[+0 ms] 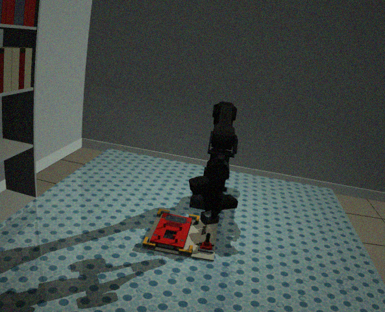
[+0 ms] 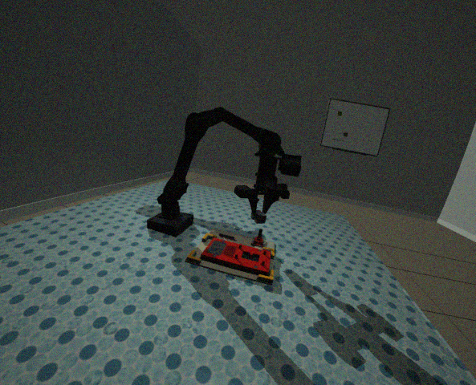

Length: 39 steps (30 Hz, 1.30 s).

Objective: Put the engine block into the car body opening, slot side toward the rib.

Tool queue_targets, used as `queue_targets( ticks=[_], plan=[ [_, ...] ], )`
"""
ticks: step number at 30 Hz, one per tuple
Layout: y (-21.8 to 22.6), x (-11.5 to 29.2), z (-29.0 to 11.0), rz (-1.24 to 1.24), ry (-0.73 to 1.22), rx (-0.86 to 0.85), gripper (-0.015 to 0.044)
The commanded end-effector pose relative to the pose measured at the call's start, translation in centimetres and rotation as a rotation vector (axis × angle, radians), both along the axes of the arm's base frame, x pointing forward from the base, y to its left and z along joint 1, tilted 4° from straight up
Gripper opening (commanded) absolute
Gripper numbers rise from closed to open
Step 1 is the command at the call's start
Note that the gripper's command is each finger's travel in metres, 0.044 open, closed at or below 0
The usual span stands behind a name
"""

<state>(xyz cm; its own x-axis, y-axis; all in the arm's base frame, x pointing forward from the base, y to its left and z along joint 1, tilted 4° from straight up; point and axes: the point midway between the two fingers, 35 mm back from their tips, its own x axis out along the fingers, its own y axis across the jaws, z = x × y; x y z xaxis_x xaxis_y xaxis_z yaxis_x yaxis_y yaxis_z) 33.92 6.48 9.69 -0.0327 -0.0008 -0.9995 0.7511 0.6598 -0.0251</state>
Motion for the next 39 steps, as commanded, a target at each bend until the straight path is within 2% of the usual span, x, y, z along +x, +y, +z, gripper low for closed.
queue_targets(
  ticks=[1,39],
  plan=[
    [-0.7,0.3,-0.5,-0.115,0.005,-0.010,0.0000],
    [-7.6,1.8,-3.3,-1.417,-0.004,-0.059,0.0000]
  ],
)
